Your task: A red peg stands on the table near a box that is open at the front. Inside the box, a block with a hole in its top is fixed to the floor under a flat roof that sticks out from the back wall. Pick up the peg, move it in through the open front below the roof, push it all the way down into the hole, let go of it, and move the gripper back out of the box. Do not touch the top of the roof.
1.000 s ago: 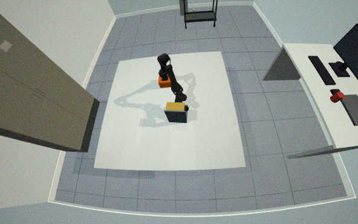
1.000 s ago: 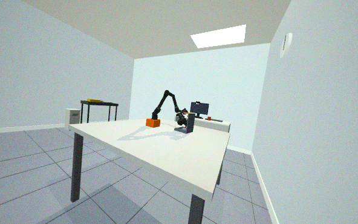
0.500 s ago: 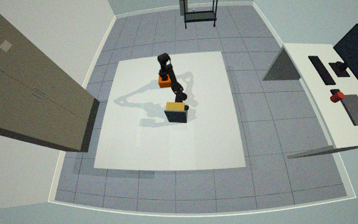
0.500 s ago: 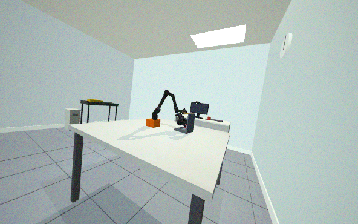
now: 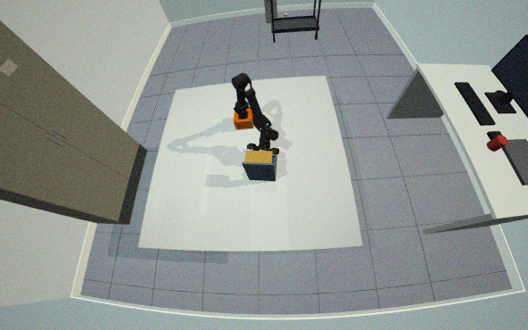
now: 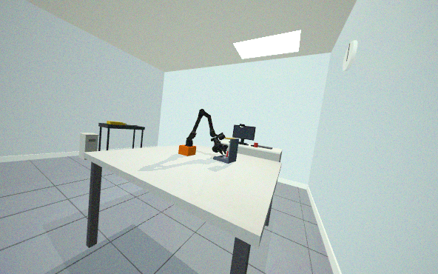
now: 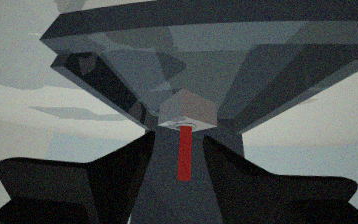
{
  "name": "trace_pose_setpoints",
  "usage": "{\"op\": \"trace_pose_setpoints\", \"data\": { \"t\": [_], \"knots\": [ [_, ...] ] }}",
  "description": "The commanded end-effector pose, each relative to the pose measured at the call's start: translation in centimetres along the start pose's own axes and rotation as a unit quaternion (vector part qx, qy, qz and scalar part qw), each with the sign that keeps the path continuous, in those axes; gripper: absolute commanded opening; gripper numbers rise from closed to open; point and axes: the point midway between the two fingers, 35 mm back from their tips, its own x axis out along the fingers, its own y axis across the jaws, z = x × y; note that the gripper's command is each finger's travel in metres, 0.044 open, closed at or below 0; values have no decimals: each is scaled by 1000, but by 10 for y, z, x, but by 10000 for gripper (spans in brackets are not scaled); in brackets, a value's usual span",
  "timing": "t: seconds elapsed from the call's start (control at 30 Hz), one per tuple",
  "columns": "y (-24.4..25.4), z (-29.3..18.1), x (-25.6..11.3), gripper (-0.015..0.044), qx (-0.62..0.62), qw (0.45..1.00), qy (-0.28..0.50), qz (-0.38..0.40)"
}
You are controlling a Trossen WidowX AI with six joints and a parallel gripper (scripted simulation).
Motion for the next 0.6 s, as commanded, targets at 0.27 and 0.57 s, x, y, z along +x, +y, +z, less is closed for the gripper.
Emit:
{"op": "trace_pose_setpoints", "data": {
  "t": [0.27, 0.57],
  "knots": [
    [0, -1, -36, 440, 6, 1000, -1, 1],
    [2, -5, -69, 440, 7, 1000, -3, 2]
  ]
}}
